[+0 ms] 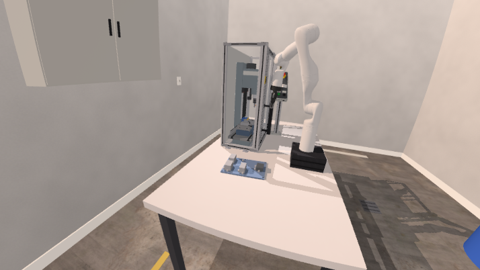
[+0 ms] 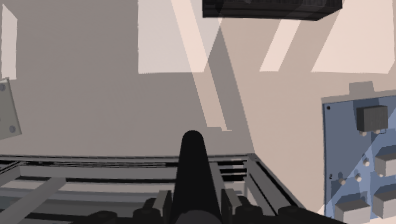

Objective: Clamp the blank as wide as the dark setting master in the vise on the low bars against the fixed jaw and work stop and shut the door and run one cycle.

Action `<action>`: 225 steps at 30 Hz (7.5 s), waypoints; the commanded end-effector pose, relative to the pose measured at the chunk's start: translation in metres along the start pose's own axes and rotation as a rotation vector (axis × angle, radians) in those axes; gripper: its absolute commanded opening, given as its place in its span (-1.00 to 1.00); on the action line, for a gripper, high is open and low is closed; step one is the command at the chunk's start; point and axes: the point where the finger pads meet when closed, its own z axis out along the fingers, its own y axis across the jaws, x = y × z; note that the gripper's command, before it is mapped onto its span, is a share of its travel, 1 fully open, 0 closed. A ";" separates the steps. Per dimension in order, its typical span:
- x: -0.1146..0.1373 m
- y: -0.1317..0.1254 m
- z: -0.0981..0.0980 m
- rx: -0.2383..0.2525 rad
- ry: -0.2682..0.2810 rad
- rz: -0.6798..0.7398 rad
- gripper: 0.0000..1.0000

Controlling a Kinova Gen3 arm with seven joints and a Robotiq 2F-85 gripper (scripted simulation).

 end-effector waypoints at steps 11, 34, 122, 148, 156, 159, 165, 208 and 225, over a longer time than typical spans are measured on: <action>0.000 0.040 0.000 0.001 -0.001 0.000 -0.22; 0.000 0.050 0.000 0.001 -0.001 0.000 -0.22; 0.059 0.050 -0.006 0.001 -0.001 0.000 0.59; 0.070 0.050 -0.068 0.001 0.104 0.000 0.59; 0.070 0.050 -0.068 0.001 0.104 0.000 0.59; 0.068 0.050 -0.092 0.001 0.104 0.000 0.59; 0.064 0.050 -0.127 0.001 0.104 0.000 0.59; 0.061 0.050 -0.159 0.001 0.104 0.000 -0.80; 0.061 0.050 -0.159 0.001 0.104 0.000 -0.80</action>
